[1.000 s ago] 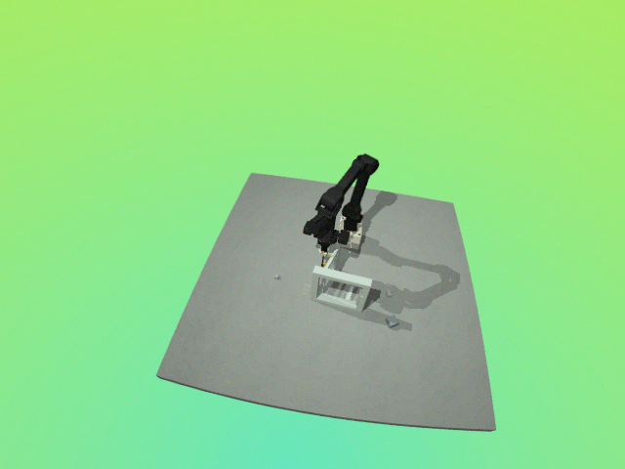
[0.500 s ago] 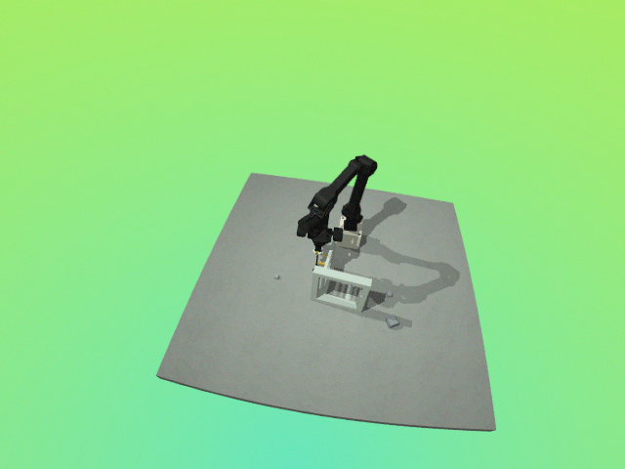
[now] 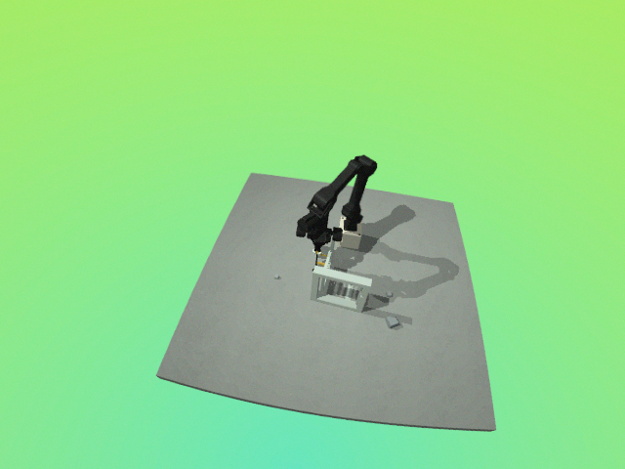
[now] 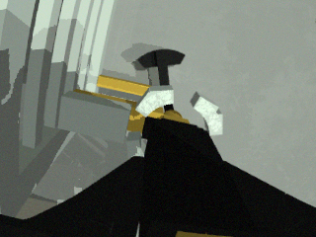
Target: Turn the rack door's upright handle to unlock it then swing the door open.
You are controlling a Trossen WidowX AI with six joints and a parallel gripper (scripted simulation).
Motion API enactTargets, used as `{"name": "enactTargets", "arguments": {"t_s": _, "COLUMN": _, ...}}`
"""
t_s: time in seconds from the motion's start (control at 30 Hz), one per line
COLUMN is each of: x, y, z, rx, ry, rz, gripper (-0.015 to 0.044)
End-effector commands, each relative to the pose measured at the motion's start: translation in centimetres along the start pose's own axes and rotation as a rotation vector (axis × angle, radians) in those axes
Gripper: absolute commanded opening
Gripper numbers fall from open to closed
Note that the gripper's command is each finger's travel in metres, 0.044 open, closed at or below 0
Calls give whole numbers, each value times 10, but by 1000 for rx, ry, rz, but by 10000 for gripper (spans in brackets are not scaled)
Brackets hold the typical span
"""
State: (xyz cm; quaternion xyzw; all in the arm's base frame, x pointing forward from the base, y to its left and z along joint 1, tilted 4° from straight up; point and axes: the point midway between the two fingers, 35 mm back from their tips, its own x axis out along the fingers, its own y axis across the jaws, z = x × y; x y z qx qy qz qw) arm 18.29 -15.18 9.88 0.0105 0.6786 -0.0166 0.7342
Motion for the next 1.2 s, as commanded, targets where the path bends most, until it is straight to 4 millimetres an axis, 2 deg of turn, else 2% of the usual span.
{"name": "enactTargets", "arguments": {"t_s": 0.0, "x": 0, "y": 1, "z": 0, "rx": -14, "ry": 0, "rz": 4, "gripper": 152}}
{"name": "enactTargets", "arguments": {"t_s": 0.17, "x": 0, "y": 1, "z": 0, "rx": -14, "ry": 0, "rz": 4, "gripper": 283}}
{"name": "enactTargets", "arguments": {"t_s": 0.2, "x": 0, "y": 1, "z": 0, "rx": -14, "ry": 0, "rz": 4, "gripper": 293}}
{"name": "enactTargets", "arguments": {"t_s": 1.17, "x": -37, "y": -2, "z": 2, "rx": -14, "ry": 0, "rz": 4, "gripper": 293}}
